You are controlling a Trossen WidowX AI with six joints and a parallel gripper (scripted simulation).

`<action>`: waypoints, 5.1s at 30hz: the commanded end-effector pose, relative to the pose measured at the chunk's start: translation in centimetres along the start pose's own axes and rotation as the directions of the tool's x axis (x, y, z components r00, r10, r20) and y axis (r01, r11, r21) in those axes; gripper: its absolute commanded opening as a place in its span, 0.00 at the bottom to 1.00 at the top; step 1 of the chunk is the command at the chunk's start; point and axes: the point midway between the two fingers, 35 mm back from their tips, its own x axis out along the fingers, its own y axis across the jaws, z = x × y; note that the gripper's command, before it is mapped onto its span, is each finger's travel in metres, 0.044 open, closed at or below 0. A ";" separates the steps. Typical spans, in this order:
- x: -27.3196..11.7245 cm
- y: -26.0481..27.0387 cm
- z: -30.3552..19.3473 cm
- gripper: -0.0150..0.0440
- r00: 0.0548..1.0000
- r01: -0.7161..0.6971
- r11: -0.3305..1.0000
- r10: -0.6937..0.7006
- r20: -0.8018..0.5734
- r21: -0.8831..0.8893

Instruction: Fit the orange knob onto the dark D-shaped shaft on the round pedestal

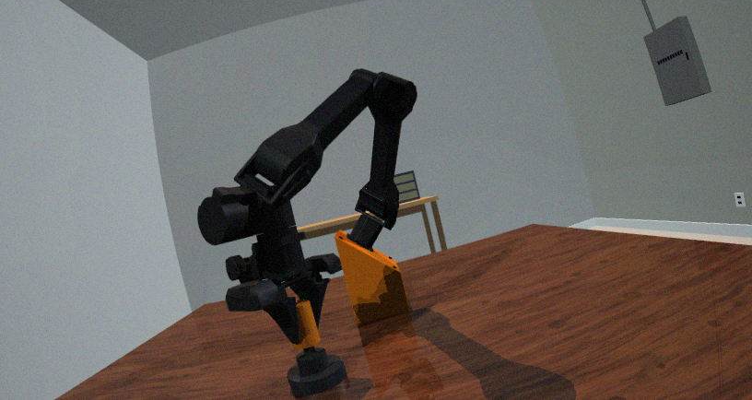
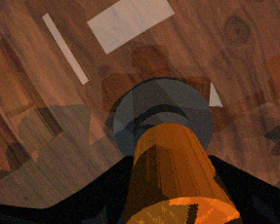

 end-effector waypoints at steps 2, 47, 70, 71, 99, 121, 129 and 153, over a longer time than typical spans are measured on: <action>0.1 0.0 0.0 0.25 1.000 -0.001 1.000 0.001 -0.001 0.006; 0.1 0.1 -0.1 0.25 1.000 -0.001 0.977 0.001 -0.001 0.213; -0.3 0.1 0.0 0.25 1.000 -0.001 0.916 0.001 -0.001 0.402; -0.3 0.1 0.1 0.25 1.000 -0.001 0.911 0.001 -0.001 0.412; 0.1 0.1 -0.1 0.25 1.000 -0.001 0.911 0.001 -0.001 0.412; -0.1 0.1 0.1 0.25 1.000 0.000 0.806 0.001 -0.001 0.592; 0.1 0.1 -0.1 0.25 1.000 0.000 0.806 0.001 -0.001 0.592; 0.2 0.1 -0.1 0.25 1.000 0.000 0.819 0.001 -0.001 0.573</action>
